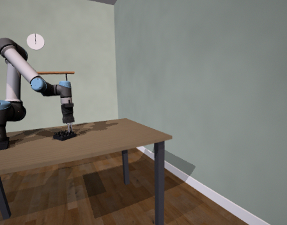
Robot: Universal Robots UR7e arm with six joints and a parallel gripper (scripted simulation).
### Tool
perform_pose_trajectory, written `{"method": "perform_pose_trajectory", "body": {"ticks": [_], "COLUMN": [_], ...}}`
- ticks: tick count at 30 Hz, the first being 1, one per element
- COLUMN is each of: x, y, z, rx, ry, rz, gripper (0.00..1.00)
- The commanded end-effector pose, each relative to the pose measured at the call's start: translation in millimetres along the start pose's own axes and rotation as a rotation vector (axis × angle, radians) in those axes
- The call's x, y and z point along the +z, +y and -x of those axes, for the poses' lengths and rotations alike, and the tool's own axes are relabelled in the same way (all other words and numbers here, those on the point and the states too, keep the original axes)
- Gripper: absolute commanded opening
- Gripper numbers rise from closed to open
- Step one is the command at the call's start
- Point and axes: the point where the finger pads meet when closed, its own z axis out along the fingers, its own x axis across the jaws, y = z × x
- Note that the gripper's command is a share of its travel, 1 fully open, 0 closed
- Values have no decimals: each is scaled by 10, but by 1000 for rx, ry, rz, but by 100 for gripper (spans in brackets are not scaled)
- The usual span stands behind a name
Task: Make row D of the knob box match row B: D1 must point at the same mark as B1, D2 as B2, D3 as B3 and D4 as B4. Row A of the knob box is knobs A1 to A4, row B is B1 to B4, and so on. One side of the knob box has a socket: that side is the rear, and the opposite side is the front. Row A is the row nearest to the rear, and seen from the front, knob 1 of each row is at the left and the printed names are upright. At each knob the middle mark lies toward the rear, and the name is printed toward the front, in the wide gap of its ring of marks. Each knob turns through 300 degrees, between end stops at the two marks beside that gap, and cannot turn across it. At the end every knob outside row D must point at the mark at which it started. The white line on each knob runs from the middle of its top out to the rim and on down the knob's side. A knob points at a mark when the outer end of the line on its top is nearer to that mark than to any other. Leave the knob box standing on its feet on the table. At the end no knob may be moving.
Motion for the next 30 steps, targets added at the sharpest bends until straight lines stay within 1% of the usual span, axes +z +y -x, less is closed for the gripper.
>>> {"method": "perform_pose_trajectory", "body": {"ticks": [1,18,30], "x": [-4,-4,-4], "y": [-2,-2,-2], "z": [3,3,3], "rx": [-100,-295,-364], "ry": [-2,-3,-3], "rz": [3,3,3], "gripper": [30,30,30]}}
